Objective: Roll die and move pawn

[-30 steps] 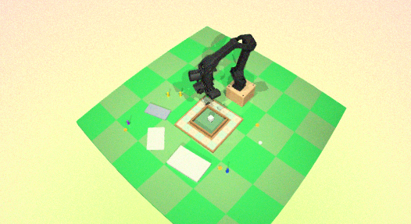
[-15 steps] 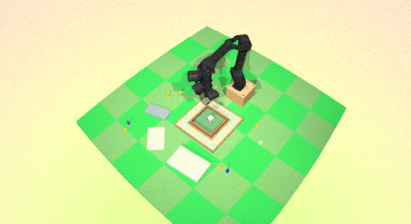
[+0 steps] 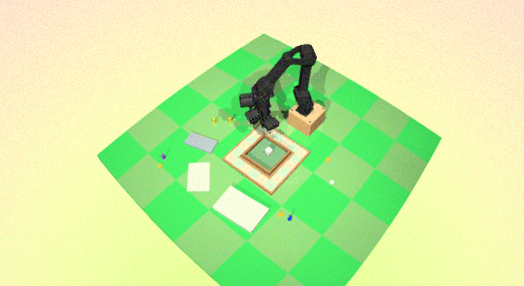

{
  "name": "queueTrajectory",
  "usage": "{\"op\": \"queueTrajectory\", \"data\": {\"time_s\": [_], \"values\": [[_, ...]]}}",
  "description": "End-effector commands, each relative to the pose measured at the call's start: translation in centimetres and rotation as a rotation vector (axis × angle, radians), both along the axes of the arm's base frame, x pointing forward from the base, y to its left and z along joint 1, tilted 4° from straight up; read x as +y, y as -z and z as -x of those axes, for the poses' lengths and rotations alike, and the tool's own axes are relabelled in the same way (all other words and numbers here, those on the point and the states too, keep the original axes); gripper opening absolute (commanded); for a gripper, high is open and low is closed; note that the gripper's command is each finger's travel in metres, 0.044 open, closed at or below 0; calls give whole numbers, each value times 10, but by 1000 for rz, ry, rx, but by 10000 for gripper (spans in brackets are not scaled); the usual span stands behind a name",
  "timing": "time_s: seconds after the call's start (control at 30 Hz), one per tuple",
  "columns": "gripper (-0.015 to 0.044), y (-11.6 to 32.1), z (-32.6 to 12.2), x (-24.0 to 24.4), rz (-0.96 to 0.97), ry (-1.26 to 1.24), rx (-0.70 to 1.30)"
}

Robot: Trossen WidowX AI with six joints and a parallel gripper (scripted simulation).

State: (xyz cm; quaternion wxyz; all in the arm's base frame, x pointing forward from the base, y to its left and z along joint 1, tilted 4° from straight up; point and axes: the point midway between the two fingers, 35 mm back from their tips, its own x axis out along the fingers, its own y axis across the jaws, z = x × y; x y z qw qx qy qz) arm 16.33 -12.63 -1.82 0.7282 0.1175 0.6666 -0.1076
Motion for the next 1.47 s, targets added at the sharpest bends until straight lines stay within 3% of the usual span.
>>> {"op": "queueTrajectory", "data": {"time_s": [0.0, 0.07, 0.4, 0.63, 0.8, 1.17, 1.43], "values": [[0, 8, 0, 2, -9, 0, 4], [0, 10, 0, 2, -9, 0, 4], [262, 3, 0, 0, -1, -1, 1], [440, -45, 4, 0, -9, 0, 3], [440, -54, 1, 5, -8, -15, 3], [440, -124, 3, 105, 3, -258, -2], [440, -120, 0, 102, -4, -257, -3]]}}
